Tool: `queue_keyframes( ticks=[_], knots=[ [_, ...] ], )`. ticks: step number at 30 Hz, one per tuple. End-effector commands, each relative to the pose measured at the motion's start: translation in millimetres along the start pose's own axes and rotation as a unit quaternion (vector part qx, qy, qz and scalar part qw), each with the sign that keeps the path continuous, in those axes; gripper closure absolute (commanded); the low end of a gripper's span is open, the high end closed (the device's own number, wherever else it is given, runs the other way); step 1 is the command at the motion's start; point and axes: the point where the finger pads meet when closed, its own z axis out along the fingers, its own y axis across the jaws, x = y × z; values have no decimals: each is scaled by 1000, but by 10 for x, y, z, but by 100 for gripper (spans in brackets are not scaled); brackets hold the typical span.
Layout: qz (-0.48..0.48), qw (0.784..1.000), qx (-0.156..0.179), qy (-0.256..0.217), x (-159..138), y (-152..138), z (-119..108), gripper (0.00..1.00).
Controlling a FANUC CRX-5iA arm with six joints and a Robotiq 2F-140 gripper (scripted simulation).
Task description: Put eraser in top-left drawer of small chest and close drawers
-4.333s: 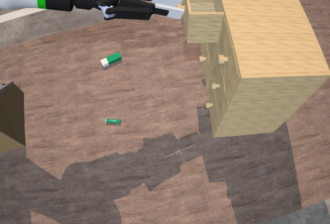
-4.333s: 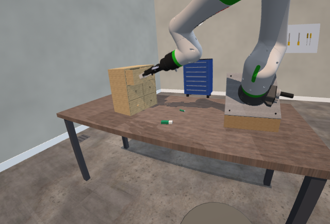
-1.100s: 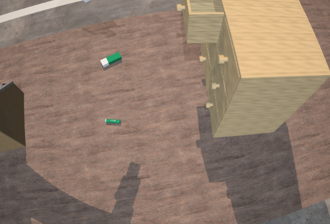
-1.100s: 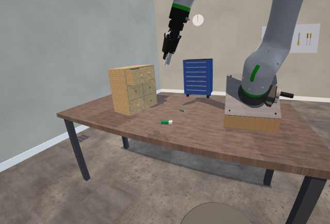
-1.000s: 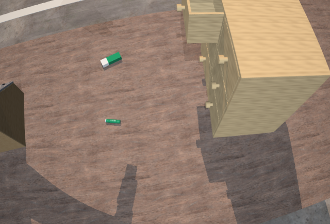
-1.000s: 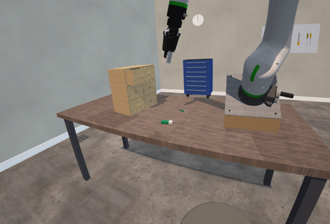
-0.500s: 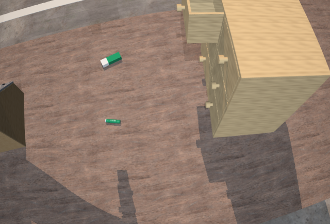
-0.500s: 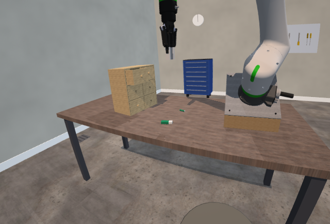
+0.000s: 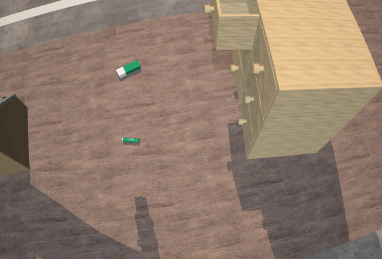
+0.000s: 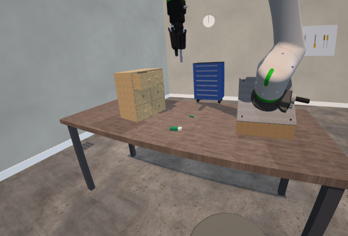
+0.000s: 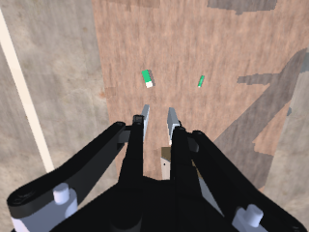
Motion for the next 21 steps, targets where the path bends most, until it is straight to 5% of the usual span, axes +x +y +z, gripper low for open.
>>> queue_keyframes(
  ticks=[1, 12, 21],
  knots=[
    [0, 1000, 0, 0, 1, 0, -2, 80],
    [61, 998, 2, 0, 53, -33, 133, 80],
    [269, 963, 7, -2, 243, -184, 773, 80]
  ],
)
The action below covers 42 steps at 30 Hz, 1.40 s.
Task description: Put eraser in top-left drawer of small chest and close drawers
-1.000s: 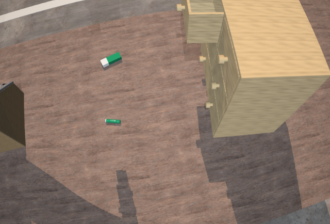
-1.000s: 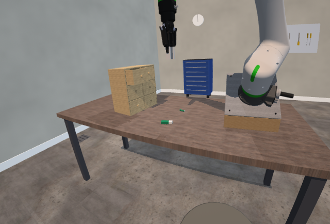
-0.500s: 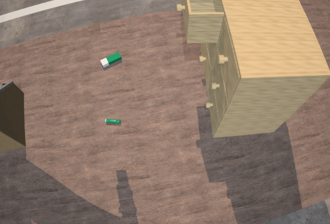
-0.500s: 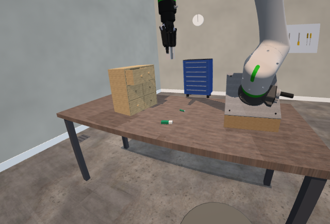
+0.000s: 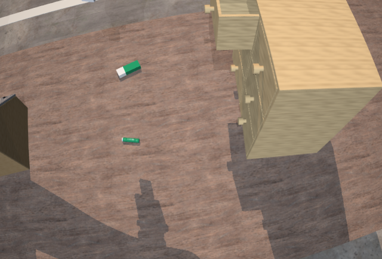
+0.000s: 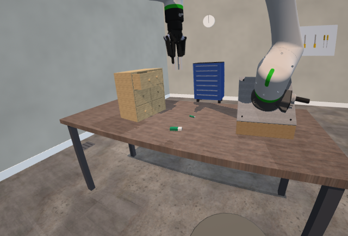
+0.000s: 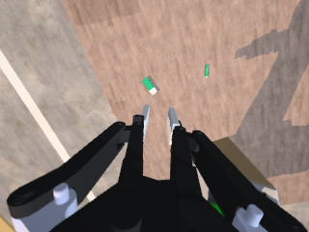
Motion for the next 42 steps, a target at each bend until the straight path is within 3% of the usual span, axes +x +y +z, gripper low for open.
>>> queue_keyframes(
  ticks=[1, 3, 4, 9, 10, 18, 20, 21, 25, 35, 37, 38, 42],
  knots=[
    [139, 990, 0, 2, 90, -119, 403, 80],
    [139, 990, 0, 2, 90, -119, 403, 80],
    [198, 980, 1, 1, 104, -145, 504, 80],
    [290, 957, 5, -3, 140, -244, 940, 80],
    [309, 951, 5, -3, 140, -244, 940, 80],
    [459, 888, 8, -9, 126, -346, 1603, 80],
    [459, 888, 8, -9, 126, -346, 1603, 80],
    [512, 859, 8, -11, 116, -355, 1704, 80],
    [576, 817, 9, -14, 68, -374, 2059, 80],
    [732, 681, 9, -17, -21, -363, 2485, 80],
    [732, 681, 9, -17, -21, -363, 2485, 80],
    [773, 634, 9, -17, -25, -362, 2501, 80],
    [819, 574, 9, -15, -32, -360, 2525, 80]
  ],
)
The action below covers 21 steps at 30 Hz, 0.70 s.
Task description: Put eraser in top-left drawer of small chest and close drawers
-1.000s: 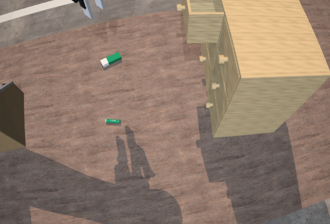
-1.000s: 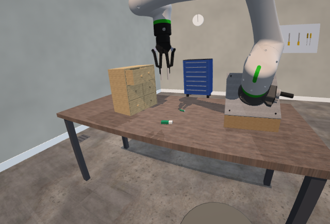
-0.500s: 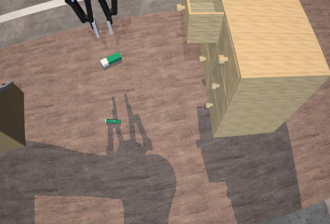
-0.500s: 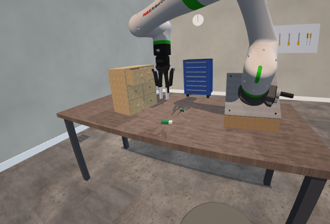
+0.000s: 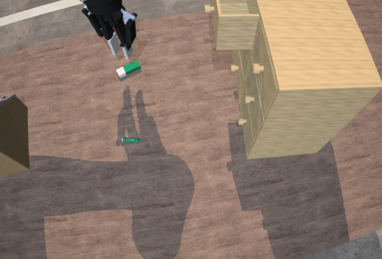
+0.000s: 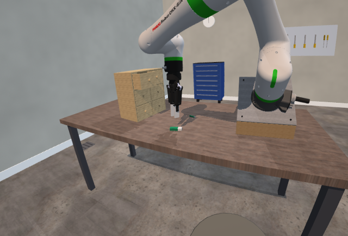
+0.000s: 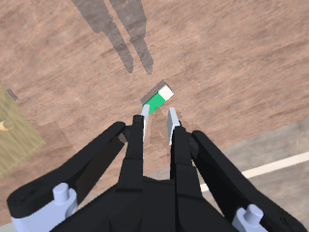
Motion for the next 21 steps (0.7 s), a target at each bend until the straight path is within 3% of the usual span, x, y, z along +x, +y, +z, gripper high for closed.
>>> queue_keyframes(
  ticks=[1, 10, 12, 13, 21],
  knots=[
    [138, 990, 11, 11, -2, 2, 55, 80],
    [312, 950, 24, 21, -2, 2, 55, 77],
    [312, 950, 24, 21, -2, 2, 55, 77],
    [351, 935, 29, 27, -2, 2, 55, 77],
    [351, 935, 29, 27, -2, 2, 55, 77]
  ],
)
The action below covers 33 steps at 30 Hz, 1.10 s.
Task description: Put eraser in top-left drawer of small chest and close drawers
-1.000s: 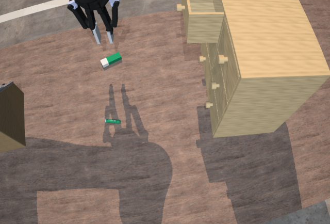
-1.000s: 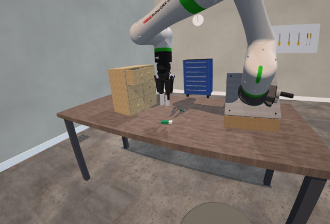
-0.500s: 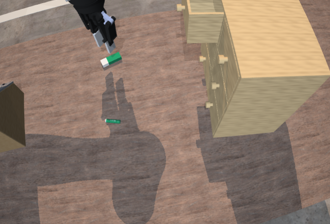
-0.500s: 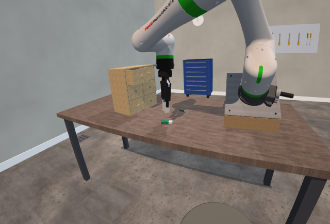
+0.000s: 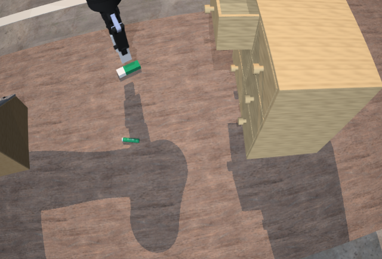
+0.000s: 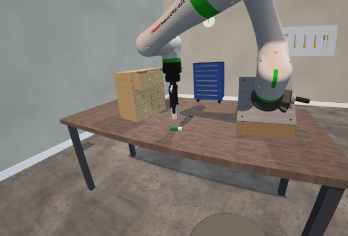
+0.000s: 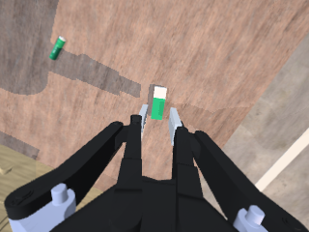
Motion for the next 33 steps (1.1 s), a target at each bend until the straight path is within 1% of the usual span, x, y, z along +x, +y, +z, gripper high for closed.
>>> queue_keyframes(
  ticks=[1, 11, 23, 25, 33],
  knots=[
    [9, 1000, 4, 5, 0, -1, -1, 77],
    [9, 1000, 4, 5, 0, 0, 52, 77],
    [9, 1000, 4, 5, -1, 0, 338, 77],
    [9, 1000, 4, 5, -1, 0, 338, 77],
    [9, 1000, 4, 5, -2, 1, 492, 77]
  ],
)
